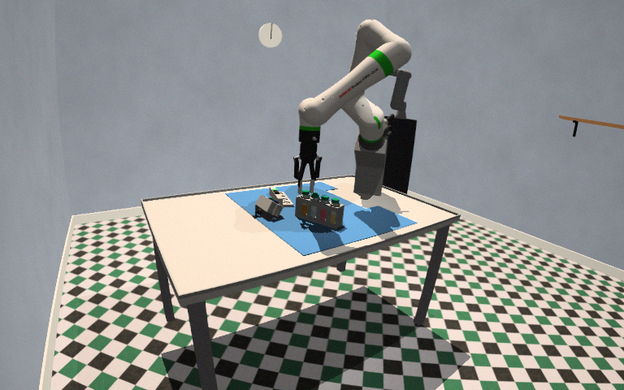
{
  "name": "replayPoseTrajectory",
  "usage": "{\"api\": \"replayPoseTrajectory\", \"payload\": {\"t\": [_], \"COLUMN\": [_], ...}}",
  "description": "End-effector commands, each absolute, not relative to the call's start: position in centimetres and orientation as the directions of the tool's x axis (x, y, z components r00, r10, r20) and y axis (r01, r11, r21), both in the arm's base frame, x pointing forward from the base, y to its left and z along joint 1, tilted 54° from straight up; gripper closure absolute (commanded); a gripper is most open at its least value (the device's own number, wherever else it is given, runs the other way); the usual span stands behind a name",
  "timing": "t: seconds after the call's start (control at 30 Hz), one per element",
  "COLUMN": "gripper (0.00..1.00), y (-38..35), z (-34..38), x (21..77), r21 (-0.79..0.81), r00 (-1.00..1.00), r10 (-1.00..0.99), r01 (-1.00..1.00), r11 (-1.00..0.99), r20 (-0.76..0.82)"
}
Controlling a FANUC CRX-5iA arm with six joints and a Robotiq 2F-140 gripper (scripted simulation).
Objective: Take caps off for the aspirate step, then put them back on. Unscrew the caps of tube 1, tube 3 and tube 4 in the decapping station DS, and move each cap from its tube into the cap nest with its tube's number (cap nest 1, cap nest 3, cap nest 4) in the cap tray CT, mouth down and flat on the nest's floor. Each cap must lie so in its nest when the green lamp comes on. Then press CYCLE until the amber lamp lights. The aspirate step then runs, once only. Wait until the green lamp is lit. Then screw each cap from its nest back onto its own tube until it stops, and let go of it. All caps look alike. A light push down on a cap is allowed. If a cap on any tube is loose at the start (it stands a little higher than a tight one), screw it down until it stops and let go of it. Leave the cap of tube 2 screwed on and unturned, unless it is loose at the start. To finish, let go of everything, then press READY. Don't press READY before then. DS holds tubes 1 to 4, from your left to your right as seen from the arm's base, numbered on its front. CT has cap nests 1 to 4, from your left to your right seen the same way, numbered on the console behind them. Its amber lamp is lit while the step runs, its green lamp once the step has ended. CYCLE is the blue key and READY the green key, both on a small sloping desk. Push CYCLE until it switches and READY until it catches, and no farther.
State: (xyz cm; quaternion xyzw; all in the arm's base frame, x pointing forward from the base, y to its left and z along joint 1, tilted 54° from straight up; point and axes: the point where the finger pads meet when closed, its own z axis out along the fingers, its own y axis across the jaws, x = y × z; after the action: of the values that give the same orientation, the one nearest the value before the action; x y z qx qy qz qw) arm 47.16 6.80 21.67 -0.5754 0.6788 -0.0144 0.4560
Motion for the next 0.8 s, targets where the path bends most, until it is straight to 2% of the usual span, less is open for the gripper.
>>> {"api": "replayPoseTrajectory", "payload": {"t": [0.0,0.17,0.5,0.57,0.77], "gripper": [0.65,0.65,0.65,0.65,0.65], "y": [6.80,6.80,6.79,6.79,6.79], "z": [21.67,21.67,21.69,21.69,21.68], "x": [47.15,47.15,47.13,47.13,47.13], "r21": [-0.543,-0.543,-0.735,-0.735,-0.795], "r00": [0.075,0.075,0.369,0.369,0.519], "r10": [-0.796,-0.796,-0.864,-0.864,-0.840], "r01": [-0.768,-0.768,-0.678,-0.678,-0.571], "r11": [0.338,0.338,0.001,0.001,-0.204], "r20": [-0.601,-0.601,-0.342,-0.342,-0.158]}}
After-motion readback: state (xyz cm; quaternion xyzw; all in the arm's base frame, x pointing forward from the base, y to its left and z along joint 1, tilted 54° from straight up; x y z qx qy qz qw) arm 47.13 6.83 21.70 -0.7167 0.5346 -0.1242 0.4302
